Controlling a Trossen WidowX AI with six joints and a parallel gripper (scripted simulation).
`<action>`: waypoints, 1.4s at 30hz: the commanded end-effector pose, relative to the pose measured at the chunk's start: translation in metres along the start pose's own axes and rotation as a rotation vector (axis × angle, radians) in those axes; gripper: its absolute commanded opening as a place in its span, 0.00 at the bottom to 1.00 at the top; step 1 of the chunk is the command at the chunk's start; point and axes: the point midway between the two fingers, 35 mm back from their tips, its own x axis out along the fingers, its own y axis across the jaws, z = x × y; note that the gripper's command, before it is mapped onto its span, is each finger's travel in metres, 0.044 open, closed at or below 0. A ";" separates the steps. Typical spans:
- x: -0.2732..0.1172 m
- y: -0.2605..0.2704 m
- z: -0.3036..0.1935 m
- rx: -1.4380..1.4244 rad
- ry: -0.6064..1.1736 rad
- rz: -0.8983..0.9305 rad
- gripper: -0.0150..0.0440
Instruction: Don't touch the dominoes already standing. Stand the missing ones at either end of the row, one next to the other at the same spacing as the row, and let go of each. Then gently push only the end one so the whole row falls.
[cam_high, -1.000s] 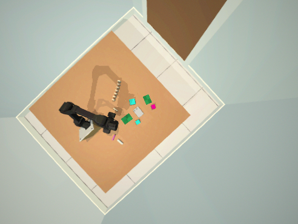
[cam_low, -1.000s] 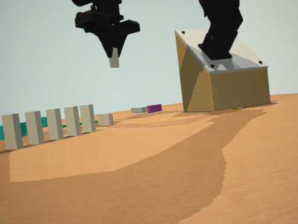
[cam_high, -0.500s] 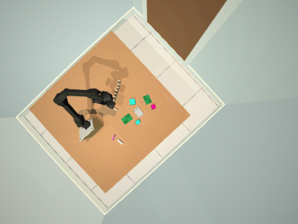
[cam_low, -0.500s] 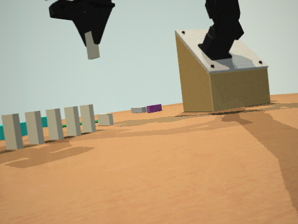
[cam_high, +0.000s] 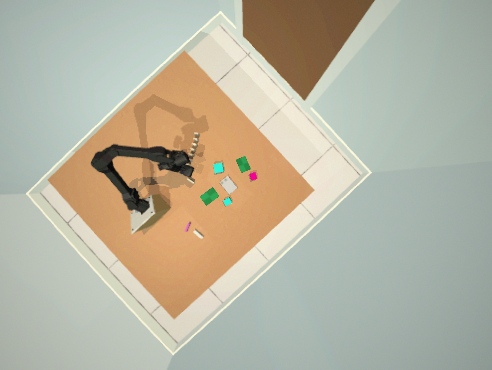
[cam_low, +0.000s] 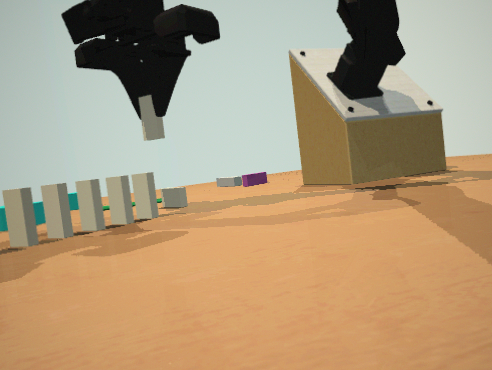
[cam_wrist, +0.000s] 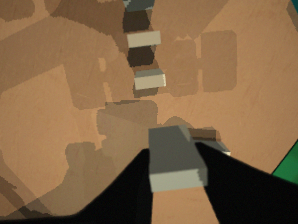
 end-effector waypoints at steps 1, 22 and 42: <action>0.022 0.001 0.000 0.008 0.001 0.007 0.44; 0.082 0.009 -0.005 0.007 -0.003 0.019 0.44; 0.061 0.005 -0.002 0.006 -0.001 0.012 1.00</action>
